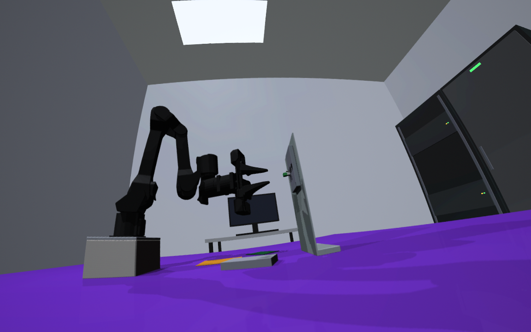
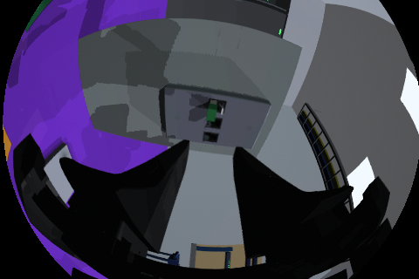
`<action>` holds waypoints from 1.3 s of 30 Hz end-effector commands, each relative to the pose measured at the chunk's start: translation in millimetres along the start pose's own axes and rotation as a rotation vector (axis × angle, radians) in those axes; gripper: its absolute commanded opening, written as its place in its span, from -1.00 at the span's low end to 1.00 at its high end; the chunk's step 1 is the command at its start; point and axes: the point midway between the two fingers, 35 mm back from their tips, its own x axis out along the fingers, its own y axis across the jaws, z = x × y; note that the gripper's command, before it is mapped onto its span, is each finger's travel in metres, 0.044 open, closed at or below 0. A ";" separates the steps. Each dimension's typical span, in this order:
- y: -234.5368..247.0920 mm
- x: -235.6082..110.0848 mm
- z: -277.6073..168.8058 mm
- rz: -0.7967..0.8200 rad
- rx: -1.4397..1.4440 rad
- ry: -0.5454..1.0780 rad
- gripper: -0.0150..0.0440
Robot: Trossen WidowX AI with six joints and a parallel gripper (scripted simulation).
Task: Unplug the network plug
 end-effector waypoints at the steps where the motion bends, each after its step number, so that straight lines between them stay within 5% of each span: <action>1: -0.1 7.0 2.9 0.000 0.006 -0.003 0.04; 32: -1.3 52.3 14.2 -0.005 0.007 -0.003 0.04; 39: -1.3 52.3 14.2 -0.005 0.007 -0.003 -0.25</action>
